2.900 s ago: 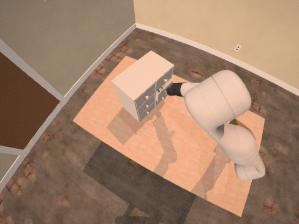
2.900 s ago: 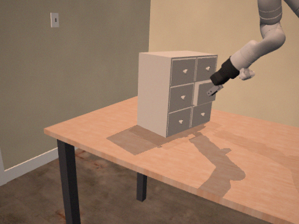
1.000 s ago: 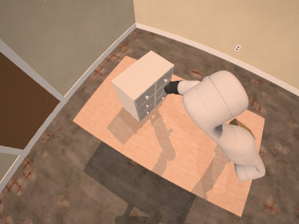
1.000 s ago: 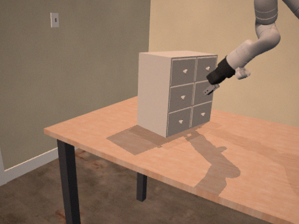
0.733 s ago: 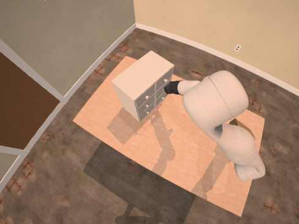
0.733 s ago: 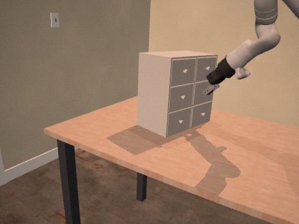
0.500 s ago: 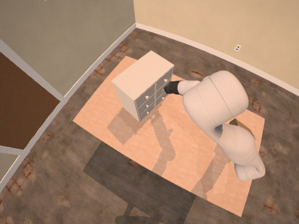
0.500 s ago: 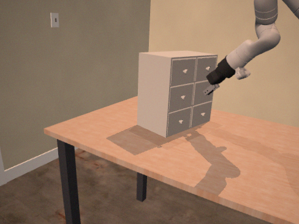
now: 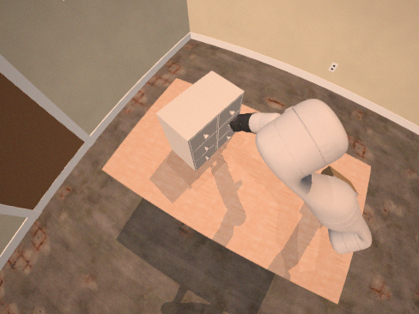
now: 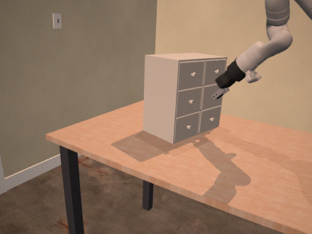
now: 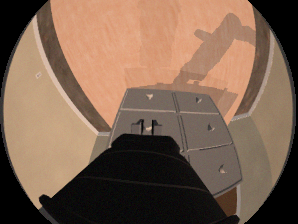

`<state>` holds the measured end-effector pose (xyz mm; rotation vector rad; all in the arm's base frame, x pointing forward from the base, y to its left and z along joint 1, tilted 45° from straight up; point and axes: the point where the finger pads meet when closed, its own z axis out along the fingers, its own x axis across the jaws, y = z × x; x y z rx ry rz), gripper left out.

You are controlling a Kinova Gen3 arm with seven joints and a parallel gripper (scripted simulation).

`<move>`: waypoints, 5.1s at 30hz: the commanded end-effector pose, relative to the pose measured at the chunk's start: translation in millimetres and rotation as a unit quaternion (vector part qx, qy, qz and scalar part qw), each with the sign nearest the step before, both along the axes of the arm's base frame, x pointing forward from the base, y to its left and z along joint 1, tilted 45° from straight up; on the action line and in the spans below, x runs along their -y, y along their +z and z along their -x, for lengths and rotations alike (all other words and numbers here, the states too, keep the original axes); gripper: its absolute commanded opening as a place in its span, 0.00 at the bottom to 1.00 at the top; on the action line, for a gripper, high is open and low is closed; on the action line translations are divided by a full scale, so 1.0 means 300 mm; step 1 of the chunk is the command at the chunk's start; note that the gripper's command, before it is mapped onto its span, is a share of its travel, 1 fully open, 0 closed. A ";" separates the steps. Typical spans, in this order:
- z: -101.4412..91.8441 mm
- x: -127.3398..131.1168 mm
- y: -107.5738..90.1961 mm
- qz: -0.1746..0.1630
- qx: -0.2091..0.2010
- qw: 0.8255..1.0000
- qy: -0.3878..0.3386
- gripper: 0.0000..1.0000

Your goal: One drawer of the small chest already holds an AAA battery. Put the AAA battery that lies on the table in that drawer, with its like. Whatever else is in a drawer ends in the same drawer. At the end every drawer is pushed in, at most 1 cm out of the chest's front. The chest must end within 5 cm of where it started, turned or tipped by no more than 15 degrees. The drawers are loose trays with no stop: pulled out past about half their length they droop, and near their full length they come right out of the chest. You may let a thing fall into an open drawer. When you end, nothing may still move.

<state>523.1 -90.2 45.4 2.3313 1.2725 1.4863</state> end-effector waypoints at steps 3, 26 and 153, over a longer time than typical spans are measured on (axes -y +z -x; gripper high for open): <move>-0.001 0.002 0.002 0.000 0.001 1.000 0.000 0.49; 0.004 0.001 0.002 0.000 0.001 1.000 0.000 0.67; 0.584 0.138 0.279 -0.061 -0.241 0.936 0.248 0.67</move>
